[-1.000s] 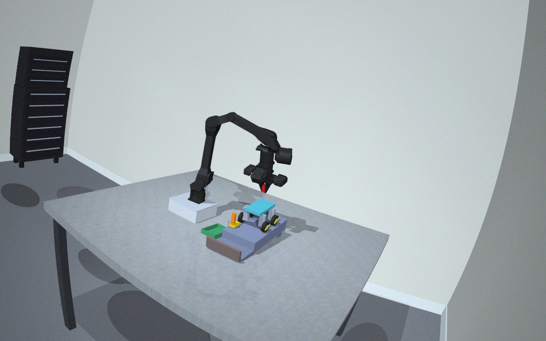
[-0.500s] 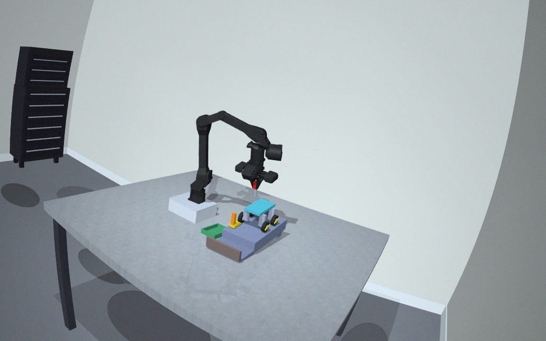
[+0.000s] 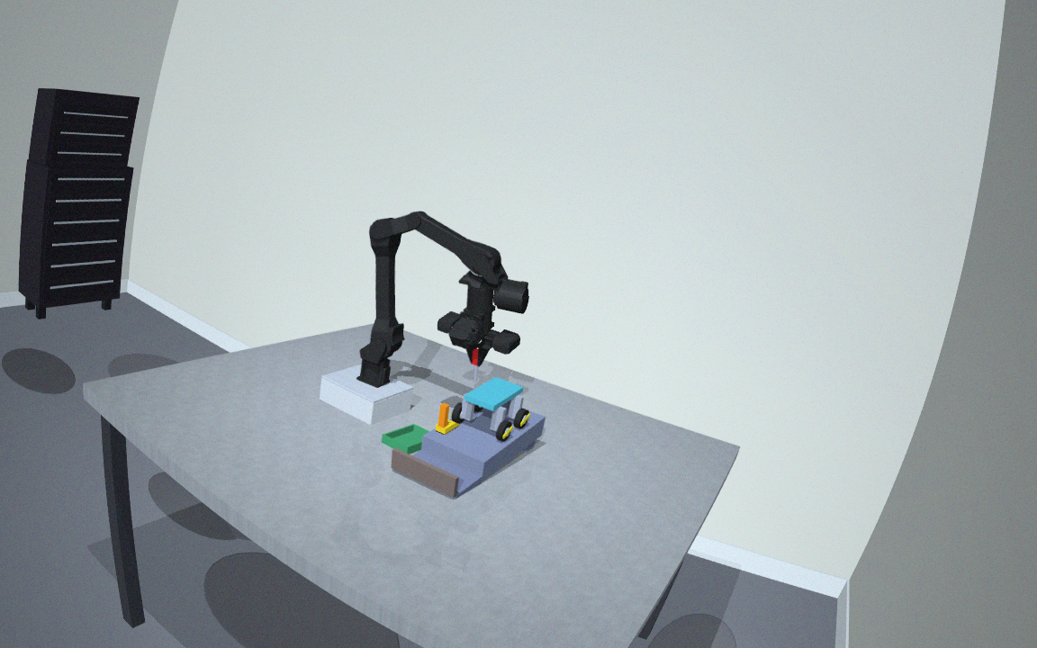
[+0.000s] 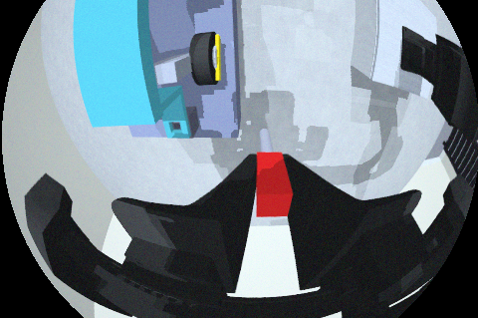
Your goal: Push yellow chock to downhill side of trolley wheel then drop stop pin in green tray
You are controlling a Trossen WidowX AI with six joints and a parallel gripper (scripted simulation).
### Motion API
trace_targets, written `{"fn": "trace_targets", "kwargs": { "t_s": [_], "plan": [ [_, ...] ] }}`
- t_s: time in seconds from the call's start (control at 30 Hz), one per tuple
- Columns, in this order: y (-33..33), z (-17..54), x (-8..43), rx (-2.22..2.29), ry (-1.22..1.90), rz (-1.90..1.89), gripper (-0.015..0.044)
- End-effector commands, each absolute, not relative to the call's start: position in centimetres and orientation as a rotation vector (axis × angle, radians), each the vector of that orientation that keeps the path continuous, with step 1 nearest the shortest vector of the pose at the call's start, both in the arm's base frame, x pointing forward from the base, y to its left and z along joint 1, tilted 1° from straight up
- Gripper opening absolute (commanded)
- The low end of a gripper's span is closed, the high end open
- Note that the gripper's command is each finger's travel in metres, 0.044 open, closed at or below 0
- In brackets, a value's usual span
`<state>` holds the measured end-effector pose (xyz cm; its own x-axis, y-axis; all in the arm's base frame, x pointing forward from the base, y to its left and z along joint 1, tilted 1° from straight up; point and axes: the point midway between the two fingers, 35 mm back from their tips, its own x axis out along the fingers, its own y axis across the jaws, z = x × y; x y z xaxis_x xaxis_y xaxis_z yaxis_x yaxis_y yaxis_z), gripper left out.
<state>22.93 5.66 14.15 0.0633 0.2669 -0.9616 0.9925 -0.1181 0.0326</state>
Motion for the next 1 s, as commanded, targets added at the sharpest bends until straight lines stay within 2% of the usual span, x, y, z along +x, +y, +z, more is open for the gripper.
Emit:
{"fn": "trace_targets", "kwargs": {
  "t_s": [0.0, 0.97],
  "plan": [
    [4.3, 14.0, 22.7, 1.519, 1.319, -1.108, 0.0],
    [-5.8, 12.6, 21.6, 1.511, 1.313, -1.115, 0.0]
  ]
}}
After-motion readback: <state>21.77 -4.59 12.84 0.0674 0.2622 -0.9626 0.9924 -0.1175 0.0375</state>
